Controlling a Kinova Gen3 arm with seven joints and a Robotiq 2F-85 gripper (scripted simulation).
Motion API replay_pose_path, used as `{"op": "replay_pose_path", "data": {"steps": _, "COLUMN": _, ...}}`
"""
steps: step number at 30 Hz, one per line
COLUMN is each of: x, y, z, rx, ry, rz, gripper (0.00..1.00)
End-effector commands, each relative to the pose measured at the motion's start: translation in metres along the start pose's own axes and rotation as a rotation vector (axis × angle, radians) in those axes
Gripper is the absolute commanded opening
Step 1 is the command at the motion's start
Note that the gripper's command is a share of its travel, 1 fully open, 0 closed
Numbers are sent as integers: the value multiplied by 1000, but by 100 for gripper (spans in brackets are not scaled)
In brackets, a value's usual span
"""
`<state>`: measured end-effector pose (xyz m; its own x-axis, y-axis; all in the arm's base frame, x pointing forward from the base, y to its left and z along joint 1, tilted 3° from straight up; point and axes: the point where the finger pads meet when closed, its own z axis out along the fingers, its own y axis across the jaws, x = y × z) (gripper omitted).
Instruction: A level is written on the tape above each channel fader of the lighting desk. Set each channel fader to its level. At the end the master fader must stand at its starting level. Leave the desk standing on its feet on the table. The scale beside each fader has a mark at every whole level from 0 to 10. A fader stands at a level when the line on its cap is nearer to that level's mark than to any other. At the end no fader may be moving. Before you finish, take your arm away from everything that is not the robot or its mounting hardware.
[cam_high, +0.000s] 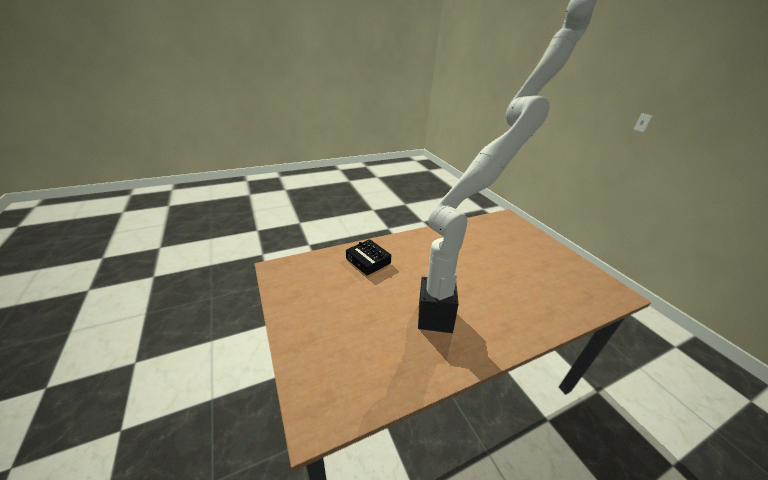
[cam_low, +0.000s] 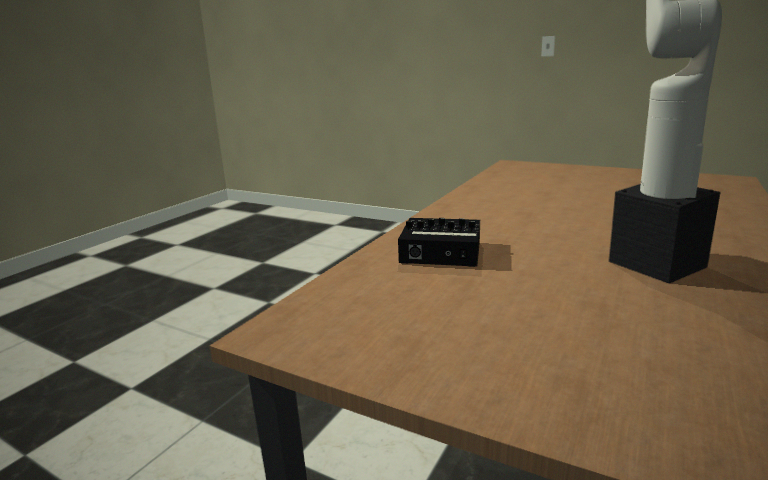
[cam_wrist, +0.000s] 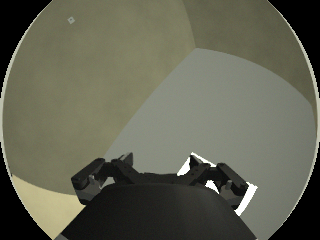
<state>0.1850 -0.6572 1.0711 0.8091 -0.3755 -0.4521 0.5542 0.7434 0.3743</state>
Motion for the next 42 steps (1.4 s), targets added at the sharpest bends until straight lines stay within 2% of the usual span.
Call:
{"op": "replay_pose_path", "data": {"steps": 1, "x": -1, "y": 2, "z": 0, "rx": -2, "ry": -1, "rz": 0, "gripper": 100}}
{"op": "replay_pose_path", "data": {"steps": 20, "x": -1, "y": 1, "z": 0, "rx": -1, "ry": -1, "rz": 1, "gripper": 100}}
{"op": "replay_pose_path", "data": {"steps": 26, "x": 6, "y": -1, "z": 0, "rx": 9, "ry": 6, "rz": 26, "gripper": 100}}
{"op": "replay_pose_path", "data": {"steps": 32, "x": 30, "y": -9, "z": 0, "rx": 44, "ry": 29, "rz": 107, "gripper": 100}}
{"op": "replay_pose_path", "data": {"steps": 34, "x": 30, "y": -9, "z": 0, "rx": 44, "ry": 29, "rz": 107, "gripper": 100}}
{"op": "replay_pose_path", "data": {"steps": 38, "x": 61, "y": -17, "z": -1, "rx": 88, "ry": 57, "rz": 201, "gripper": 100}}
{"op": "replay_pose_path", "data": {"steps": 42, "x": 106, "y": -25, "z": -7, "rx": 150, "ry": 97, "rz": 327, "gripper": 100}}
